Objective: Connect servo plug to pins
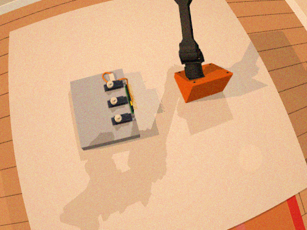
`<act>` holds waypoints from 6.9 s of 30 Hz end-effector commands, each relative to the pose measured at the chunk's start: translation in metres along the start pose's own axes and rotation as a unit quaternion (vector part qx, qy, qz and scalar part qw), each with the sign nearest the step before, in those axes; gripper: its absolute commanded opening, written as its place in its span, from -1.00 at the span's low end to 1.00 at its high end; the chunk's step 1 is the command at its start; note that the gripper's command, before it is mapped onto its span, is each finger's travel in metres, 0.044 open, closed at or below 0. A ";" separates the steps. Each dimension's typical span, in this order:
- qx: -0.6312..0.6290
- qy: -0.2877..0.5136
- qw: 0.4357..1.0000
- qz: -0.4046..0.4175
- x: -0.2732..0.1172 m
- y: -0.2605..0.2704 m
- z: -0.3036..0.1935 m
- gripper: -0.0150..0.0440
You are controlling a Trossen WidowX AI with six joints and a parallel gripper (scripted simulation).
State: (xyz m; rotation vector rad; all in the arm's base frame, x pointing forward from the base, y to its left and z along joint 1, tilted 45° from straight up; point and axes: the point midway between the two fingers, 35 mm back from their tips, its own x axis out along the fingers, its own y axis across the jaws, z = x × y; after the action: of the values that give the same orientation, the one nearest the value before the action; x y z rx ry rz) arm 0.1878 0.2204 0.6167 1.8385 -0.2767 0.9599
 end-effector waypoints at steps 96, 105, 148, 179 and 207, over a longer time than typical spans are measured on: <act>-0.759 0.083 0.547 -0.342 -0.150 -0.155 0.284 -0.10; -0.775 0.111 0.484 -0.390 -0.174 -0.169 0.307 -0.10; -0.676 0.469 0.048 -0.567 -0.254 -0.275 0.363 -0.10; -0.426 0.743 -0.263 -0.444 -0.313 -0.297 0.373 -0.10; -0.288 0.819 -0.362 -0.339 -0.340 -0.302 0.393 -0.10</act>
State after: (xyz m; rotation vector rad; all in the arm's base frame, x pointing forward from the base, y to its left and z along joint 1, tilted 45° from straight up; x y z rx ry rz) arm 0.3295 -0.0464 0.1035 2.7059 -2.2856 -1.0508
